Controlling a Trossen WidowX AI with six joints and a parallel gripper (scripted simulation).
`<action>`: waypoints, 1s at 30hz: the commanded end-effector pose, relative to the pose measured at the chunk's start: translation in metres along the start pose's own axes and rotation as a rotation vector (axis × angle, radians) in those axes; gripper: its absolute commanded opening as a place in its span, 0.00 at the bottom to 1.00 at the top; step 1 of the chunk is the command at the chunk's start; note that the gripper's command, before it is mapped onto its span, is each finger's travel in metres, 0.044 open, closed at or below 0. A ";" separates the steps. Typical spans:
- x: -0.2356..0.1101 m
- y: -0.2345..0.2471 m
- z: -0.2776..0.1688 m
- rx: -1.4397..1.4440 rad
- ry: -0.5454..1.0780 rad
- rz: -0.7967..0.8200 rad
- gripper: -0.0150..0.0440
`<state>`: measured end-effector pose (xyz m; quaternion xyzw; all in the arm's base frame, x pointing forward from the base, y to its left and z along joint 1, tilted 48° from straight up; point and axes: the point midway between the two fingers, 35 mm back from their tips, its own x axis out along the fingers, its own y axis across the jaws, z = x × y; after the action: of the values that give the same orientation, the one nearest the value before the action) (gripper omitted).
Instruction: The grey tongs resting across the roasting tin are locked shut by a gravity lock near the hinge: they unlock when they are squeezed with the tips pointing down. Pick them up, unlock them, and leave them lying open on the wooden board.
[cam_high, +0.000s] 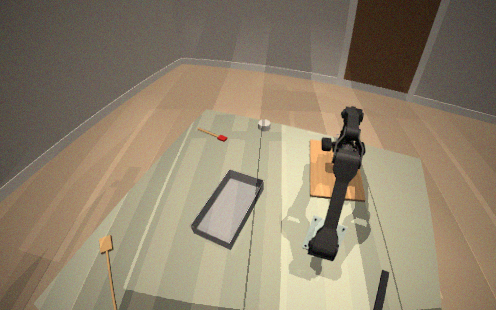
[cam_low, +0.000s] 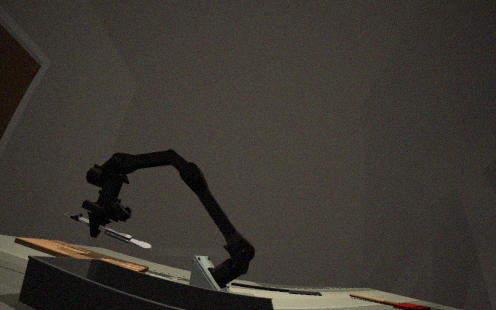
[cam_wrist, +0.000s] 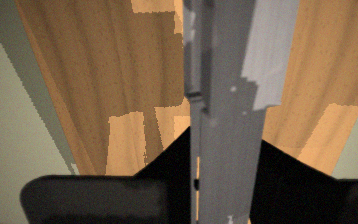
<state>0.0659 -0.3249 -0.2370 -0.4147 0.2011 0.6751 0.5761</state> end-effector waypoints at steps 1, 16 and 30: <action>0.008 0.001 0.002 -0.002 -0.003 0.004 0.00; 0.028 0.001 0.005 -0.002 0.002 0.006 0.00; 0.027 0.001 0.004 -0.004 0.002 0.003 0.49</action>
<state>0.0642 -0.3053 -0.2559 -0.4160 0.2011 0.6759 0.5741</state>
